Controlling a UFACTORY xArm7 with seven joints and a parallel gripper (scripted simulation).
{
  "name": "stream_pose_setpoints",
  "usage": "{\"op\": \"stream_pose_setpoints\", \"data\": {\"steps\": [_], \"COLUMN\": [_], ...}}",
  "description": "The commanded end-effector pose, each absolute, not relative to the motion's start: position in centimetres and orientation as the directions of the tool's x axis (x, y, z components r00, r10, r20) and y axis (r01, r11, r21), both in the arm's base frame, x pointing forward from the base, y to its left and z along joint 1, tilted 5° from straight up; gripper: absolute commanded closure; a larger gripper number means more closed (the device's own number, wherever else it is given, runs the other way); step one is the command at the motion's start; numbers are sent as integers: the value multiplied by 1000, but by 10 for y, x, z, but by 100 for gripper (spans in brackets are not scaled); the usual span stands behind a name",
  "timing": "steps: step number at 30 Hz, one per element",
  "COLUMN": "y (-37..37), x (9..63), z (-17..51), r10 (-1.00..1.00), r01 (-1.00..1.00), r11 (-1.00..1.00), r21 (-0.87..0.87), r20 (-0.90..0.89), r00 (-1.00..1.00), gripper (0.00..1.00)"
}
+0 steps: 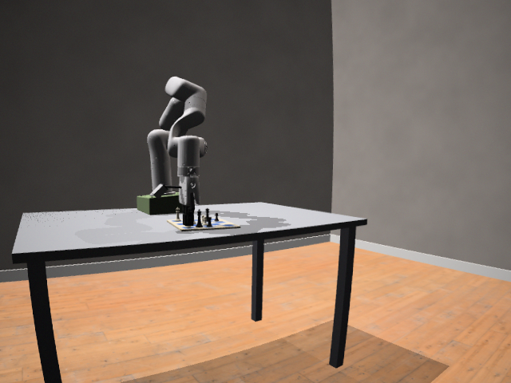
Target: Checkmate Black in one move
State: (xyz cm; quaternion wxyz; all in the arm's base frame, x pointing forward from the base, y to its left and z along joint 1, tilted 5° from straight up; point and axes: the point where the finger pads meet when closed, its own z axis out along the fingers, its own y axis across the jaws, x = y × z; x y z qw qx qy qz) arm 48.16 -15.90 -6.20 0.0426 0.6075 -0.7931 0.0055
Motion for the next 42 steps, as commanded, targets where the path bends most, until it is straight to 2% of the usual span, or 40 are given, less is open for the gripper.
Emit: {"op": "stream_pose_setpoints", "data": {"steps": [1, 2, 3, 5, 6, 8, 9, 13, 14, 16, 17, 32, 42], "y": [-159, -159, -159, -159, -159, -159, -159, -159, -159, -159, -159, -159, -157], "x": [483, 483, 483, 483, 483, 483, 483, 483, 483, 483, 483, 484, 486], "z": [-60, -60, -60, -60, -60, -60, -60, -60, -60, -60, -60, -57, -17], "r10": [-963, -963, -963, -963, -963, -963, -963, -963, -963, -963, -963, -963, -963], "r01": [-964, -964, -964, -964, -964, -964, -964, -964, -964, -964, -964, -964, -964], "r11": [262, 262, 262, 262, 262, 262, 262, 262, 262, 262, 262, 262, 262], "r21": [39, 39, 39, 39, 39, 39, 39, 39, 39, 39, 39, 39, 39], "r20": [74, 74, 74, 74, 74, 74, 74, 74, 74, 74, 74, 74, 74], "r00": [-258, -258, -258, -258, -258, -258, -258, -258, -258, -258, -258, -258, -258], "gripper": [100, 100, 93, 93, 85, 85, 78, 78, 70, 70, 63, 63, 63]}}
